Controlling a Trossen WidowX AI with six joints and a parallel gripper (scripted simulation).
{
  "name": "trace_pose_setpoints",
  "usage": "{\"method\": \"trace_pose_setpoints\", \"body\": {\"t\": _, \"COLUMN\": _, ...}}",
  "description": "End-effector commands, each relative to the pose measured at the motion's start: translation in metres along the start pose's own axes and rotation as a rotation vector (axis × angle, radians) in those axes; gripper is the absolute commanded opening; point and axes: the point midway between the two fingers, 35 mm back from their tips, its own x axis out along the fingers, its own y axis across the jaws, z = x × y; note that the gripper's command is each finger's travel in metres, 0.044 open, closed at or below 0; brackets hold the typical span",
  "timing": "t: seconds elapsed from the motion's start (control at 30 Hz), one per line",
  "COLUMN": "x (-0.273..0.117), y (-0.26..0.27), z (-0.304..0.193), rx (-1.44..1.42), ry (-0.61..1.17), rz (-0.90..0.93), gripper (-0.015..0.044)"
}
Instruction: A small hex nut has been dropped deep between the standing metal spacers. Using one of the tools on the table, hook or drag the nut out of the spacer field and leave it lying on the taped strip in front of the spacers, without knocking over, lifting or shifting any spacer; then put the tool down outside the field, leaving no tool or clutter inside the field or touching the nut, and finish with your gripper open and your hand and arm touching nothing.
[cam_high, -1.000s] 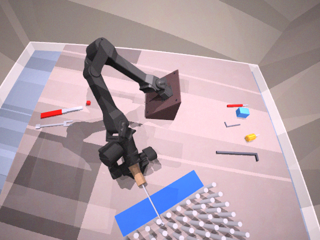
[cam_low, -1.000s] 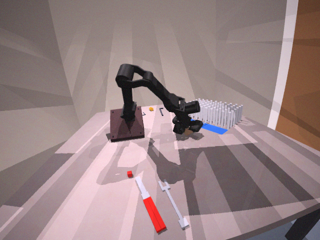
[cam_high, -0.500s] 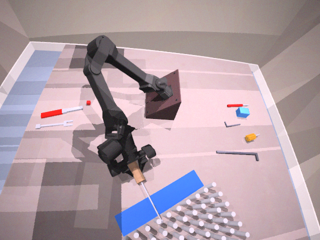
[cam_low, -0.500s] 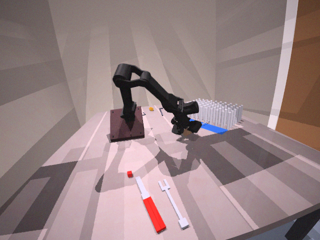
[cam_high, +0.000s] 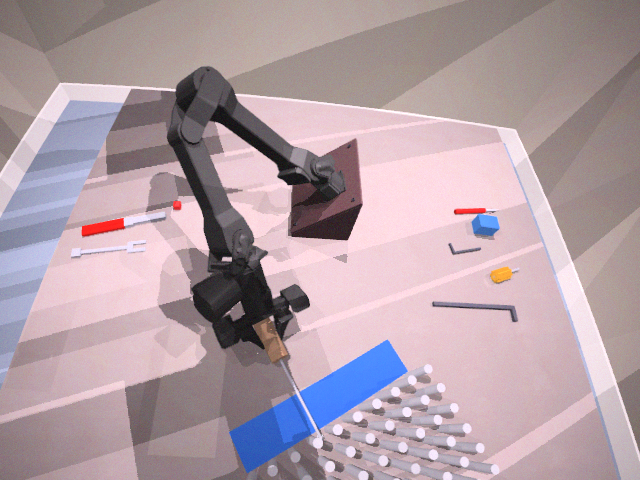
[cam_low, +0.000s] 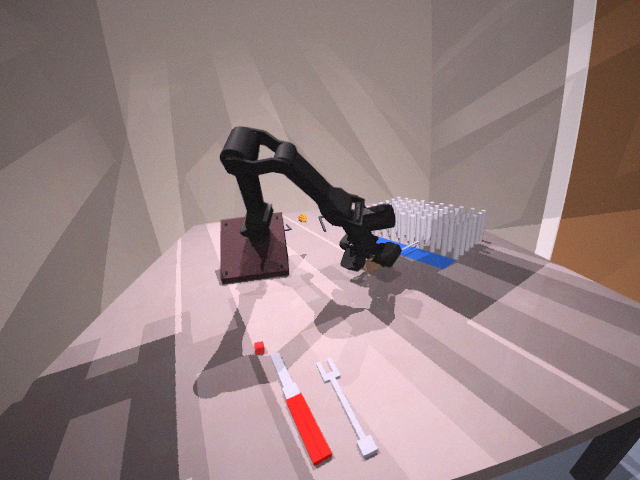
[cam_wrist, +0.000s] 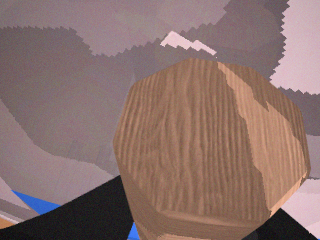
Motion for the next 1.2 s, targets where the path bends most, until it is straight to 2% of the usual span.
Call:
{"method": "trace_pose_setpoints", "body": {"t": 0.0, "x": -0.002, "y": -0.002, "z": 0.002, "rx": -0.004, "ry": 0.004, "rz": -0.005, "gripper": 0.0000}}
{"method": "trace_pose_setpoints", "body": {"t": 1.17, "x": -0.014, "y": -0.002, "z": 0.021, "rx": -0.005, "ry": 0.003, "rz": -0.005, "gripper": 0.0000}}
